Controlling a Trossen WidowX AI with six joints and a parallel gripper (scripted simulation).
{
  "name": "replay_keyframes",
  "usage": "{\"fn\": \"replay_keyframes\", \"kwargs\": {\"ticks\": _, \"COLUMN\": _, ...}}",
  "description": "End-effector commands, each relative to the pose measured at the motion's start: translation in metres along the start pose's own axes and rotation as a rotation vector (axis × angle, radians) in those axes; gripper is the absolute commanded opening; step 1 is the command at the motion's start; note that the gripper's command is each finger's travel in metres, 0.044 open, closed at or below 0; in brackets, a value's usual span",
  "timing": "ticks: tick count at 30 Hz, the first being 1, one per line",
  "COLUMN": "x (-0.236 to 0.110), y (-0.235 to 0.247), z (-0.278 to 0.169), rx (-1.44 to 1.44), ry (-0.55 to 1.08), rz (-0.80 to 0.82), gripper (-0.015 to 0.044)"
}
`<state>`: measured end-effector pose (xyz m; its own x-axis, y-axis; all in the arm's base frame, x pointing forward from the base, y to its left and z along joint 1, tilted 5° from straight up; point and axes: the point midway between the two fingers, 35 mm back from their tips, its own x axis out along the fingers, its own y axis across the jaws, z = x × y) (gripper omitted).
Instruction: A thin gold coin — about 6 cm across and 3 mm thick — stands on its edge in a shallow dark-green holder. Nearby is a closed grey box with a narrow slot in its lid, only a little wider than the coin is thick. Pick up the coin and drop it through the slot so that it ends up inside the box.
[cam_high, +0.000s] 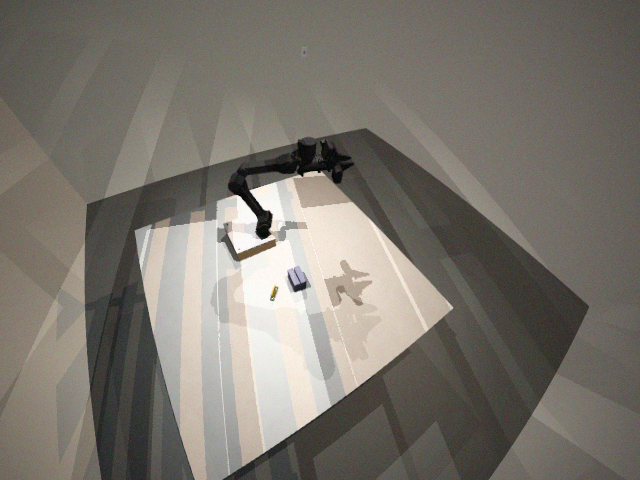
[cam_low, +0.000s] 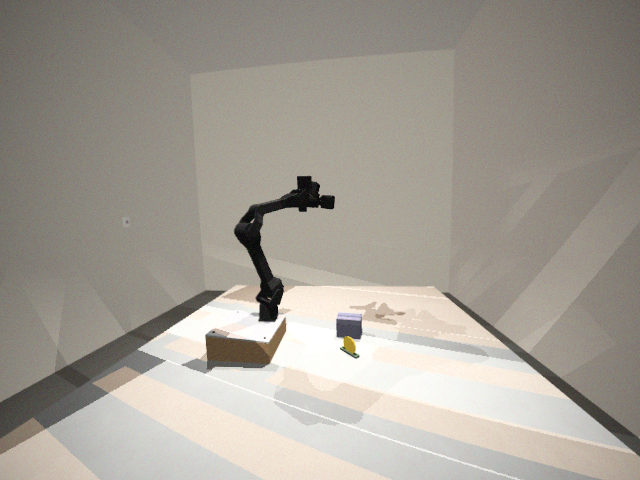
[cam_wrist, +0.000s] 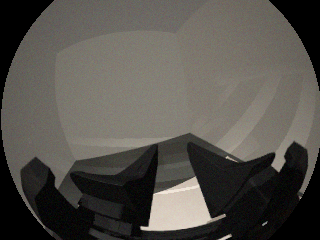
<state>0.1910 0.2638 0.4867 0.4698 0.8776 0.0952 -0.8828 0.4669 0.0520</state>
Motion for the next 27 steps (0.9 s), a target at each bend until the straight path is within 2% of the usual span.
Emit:
{"fn": "replay_keyframes", "kwargs": {"ticks": 1, "x": 0.007, "y": -0.059, "z": -0.037, "rx": 0.062, "ry": 0.119, "rz": -0.177, "gripper": 0.0161}}
{"fn": "replay_keyframes", "kwargs": {"ticks": 7, "x": -0.006, "y": -0.138, "z": -0.092, "rx": 0.187, "ry": 0.294, "rz": -0.414, "gripper": 0.0161}}
{"fn": "replay_keyframes", "kwargs": {"ticks": 13, "x": -0.047, "y": -0.213, "z": -0.15, "rx": 0.355, "ry": 0.458, "rz": -0.672, "gripper": 0.0161}}
{"fn": "replay_keyframes", "kwargs": {"ticks": 20, "x": -0.126, "y": -0.278, "z": -0.213, "rx": 0.6, "ry": 0.619, "rz": -0.975, "gripper": 0.0161}}
{"fn": "replay_keyframes", "kwargs": {"ticks": 27, "x": -0.226, "y": -0.309, "z": -0.271, "rx": 0.903, "ry": 0.748, "rz": -1.269, "gripper": 0.0161}}
